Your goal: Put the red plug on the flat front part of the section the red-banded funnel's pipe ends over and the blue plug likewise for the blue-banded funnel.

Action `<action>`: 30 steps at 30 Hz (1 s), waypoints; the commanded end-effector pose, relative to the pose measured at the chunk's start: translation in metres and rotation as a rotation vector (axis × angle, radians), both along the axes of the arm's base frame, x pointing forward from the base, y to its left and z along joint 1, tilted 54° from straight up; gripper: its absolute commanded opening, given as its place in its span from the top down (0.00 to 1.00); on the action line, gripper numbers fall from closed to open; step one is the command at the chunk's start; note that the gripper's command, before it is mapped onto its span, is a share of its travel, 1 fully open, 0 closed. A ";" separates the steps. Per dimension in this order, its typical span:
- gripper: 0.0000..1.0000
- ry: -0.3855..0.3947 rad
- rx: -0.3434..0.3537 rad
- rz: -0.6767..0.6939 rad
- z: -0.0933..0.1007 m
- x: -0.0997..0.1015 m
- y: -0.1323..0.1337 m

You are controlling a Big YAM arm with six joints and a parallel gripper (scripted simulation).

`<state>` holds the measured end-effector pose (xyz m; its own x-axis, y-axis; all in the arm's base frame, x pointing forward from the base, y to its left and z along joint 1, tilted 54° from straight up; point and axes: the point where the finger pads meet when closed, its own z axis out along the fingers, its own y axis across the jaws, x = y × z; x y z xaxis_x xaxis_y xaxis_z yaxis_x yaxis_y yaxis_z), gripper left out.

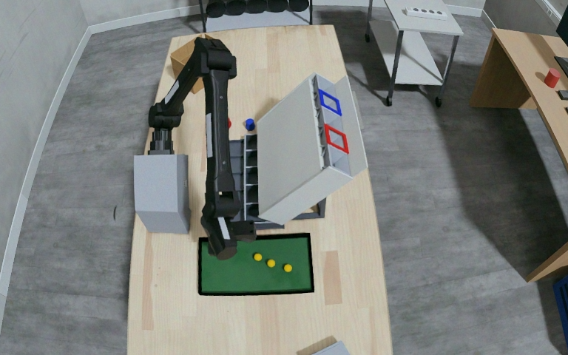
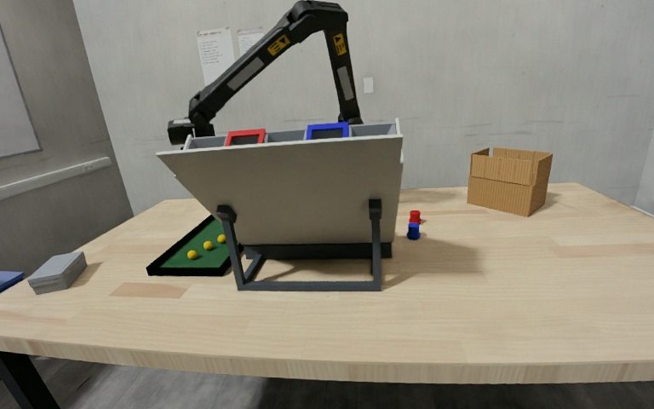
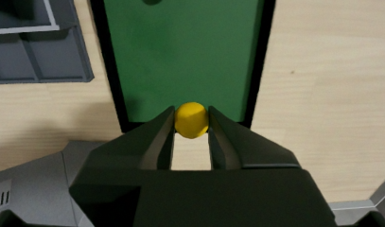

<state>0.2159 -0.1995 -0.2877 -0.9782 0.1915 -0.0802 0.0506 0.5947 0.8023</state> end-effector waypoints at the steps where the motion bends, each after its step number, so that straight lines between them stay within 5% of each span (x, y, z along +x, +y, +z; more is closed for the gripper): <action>1: 1.00 -0.030 -0.023 0.021 -0.003 0.009 -0.017; 30: 1.00 0.001 -0.002 0.002 -0.004 0.009 -0.020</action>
<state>0.2136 -0.1972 -0.2859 -0.9812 0.1851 -0.0540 0.0624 0.5701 0.8192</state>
